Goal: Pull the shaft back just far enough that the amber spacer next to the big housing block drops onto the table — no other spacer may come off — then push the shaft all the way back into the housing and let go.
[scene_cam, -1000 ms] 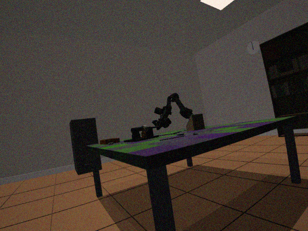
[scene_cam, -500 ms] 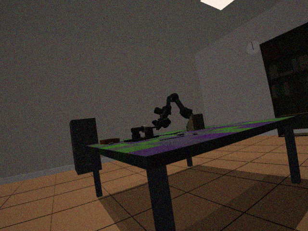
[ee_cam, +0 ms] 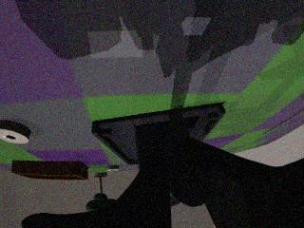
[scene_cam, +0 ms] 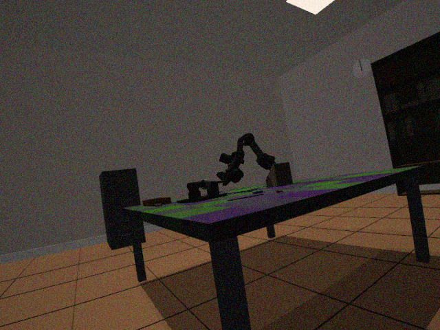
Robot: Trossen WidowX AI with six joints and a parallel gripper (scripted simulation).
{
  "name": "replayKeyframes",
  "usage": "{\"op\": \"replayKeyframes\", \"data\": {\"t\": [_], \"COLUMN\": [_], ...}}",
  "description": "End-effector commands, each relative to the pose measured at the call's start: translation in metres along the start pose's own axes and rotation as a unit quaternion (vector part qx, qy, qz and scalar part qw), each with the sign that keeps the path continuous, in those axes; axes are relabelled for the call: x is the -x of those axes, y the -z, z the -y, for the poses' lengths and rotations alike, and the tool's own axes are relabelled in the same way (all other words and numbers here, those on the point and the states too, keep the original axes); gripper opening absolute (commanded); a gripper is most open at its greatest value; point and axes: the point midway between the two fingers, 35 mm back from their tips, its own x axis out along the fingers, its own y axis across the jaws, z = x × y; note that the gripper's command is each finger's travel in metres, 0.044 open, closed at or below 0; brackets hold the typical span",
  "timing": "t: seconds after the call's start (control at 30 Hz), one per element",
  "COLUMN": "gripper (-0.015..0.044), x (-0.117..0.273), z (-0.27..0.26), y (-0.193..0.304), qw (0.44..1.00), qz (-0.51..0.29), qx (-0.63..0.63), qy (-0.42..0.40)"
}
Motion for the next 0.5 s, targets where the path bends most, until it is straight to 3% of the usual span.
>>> {"op": "replayKeyframes", "data": {"t": [0.0, 0.47], "gripper": [0.0000, 0.0000], "x": [-0.0014, -0.0043], "z": [-0.0007, -0.0008], "y": [0.0022, 0.0051], "qw": [1.000, 1.000], "qz": [-0.002, -0.002], "qx": [-0.001, -0.002], "qy": [-0.001, -0.001]}}
